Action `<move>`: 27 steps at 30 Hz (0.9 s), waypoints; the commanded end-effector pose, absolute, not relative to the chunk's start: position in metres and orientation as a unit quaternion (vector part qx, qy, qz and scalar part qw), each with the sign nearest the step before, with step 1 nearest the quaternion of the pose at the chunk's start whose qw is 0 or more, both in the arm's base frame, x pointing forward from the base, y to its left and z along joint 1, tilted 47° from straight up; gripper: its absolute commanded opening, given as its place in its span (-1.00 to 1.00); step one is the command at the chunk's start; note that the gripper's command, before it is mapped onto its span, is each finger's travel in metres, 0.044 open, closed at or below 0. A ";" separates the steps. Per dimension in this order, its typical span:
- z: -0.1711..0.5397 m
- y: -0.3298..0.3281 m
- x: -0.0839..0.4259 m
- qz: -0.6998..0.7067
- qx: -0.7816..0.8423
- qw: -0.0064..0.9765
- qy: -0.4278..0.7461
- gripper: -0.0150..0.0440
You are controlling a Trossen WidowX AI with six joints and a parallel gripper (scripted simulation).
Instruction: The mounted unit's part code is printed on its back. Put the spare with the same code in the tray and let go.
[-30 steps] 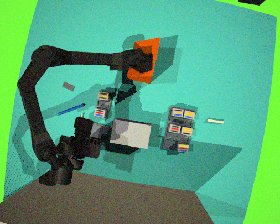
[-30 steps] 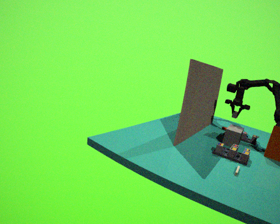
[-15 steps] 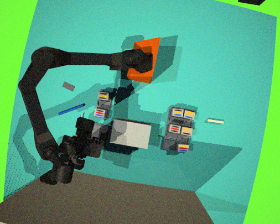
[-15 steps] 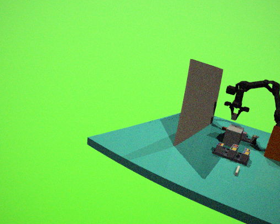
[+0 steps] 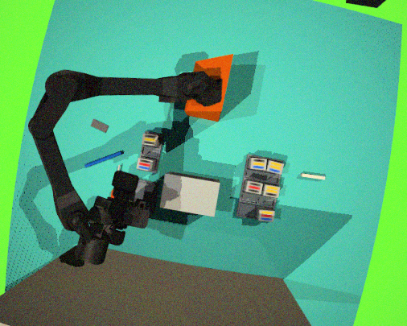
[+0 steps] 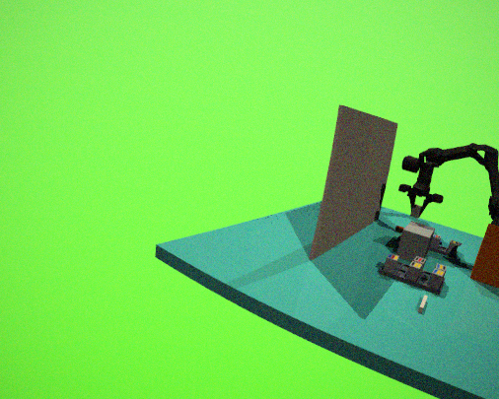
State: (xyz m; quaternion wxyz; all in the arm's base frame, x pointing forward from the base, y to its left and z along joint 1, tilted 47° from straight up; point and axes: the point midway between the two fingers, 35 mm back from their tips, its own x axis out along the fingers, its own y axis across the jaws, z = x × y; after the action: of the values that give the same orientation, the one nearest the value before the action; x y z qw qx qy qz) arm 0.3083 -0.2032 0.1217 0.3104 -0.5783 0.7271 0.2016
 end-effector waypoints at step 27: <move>0.100 -0.224 0.303 0.206 -0.578 0.308 0.727 -0.49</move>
State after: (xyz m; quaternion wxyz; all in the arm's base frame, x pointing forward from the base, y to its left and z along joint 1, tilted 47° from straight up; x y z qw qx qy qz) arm 0.3045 -0.2231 0.1036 0.3100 -0.5785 0.7272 0.2010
